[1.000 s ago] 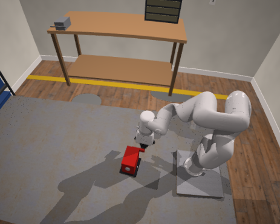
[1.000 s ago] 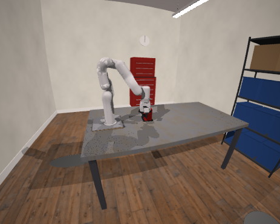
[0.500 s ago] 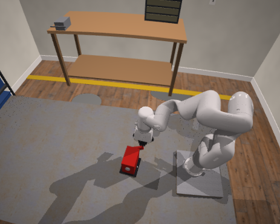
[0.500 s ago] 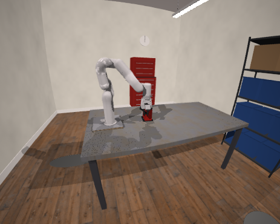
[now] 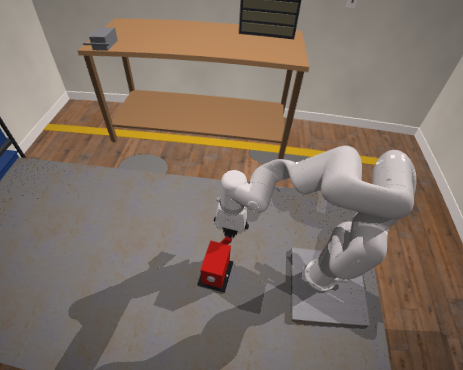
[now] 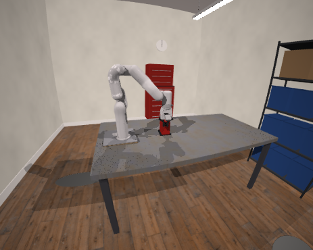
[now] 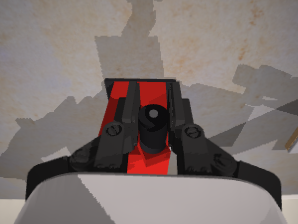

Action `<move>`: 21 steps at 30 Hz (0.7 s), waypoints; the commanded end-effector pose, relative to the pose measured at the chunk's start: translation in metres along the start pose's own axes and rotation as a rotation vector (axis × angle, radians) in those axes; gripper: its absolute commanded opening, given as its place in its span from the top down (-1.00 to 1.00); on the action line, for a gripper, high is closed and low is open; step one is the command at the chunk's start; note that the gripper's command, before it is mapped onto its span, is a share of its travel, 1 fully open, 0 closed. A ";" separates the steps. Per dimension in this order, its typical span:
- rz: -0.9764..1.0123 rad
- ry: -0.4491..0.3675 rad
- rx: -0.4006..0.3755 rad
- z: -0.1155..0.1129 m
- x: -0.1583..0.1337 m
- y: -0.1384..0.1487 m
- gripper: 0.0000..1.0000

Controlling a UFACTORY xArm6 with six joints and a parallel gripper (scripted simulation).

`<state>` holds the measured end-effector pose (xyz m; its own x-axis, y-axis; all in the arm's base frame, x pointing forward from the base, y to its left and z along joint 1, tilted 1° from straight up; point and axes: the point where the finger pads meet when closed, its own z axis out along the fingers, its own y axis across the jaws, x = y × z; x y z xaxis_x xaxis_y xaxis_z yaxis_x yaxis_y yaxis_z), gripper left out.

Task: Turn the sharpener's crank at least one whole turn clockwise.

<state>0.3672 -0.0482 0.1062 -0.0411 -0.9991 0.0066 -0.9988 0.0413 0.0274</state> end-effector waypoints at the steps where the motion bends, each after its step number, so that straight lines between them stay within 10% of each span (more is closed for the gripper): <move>1: 0.000 0.000 0.003 -0.003 0.000 -0.006 1.00; 21: 0.000 0.000 0.003 -0.004 0.000 -0.010 1.00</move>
<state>0.3754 -0.0485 0.1088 -0.0411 -0.9991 0.0066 -0.9987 0.0413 0.0289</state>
